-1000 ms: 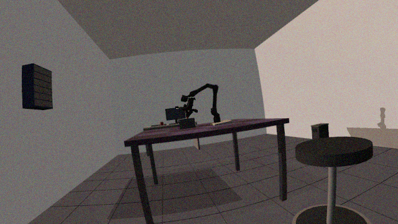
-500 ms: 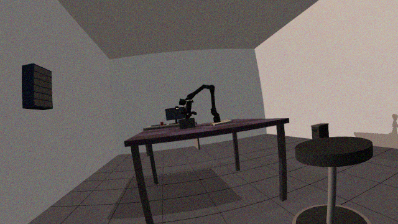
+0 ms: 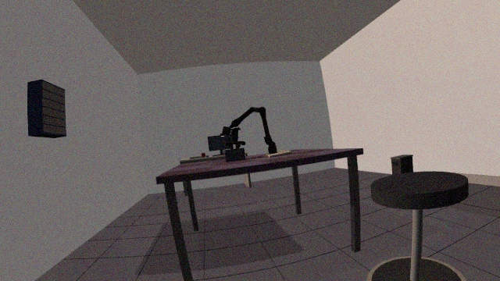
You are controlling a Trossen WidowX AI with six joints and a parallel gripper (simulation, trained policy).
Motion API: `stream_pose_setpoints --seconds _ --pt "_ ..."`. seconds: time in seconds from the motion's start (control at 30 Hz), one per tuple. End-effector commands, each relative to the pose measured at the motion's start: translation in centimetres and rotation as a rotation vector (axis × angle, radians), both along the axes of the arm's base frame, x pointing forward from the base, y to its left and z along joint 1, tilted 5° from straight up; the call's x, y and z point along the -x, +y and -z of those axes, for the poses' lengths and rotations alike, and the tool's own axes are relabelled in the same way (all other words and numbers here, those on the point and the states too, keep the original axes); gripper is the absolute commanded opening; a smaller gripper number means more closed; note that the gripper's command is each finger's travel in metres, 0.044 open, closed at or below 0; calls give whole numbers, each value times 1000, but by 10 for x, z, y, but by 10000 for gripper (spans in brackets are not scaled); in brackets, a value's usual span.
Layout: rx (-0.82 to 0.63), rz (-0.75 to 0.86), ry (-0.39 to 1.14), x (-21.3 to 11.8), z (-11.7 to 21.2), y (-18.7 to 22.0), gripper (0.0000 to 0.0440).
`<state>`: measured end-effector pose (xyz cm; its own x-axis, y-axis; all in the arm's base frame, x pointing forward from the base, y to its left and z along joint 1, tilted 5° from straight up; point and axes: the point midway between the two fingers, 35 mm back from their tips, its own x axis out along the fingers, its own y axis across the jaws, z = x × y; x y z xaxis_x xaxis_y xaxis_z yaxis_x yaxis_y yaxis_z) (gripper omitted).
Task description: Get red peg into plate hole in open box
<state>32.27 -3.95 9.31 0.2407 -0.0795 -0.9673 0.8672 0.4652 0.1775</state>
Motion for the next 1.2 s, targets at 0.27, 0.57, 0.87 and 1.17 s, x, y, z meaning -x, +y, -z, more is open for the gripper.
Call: stream_pose_setpoints --seconds 0.27,0.57,0.87,1.17 --pt "6 -32 10 -22 -14 -14 155" --pt "7 -37 36 -29 -16 -29 150" --pt "8 -27 64 -32 -16 -47 149" --pt "40 -6 86 -30 -21 -72 153"
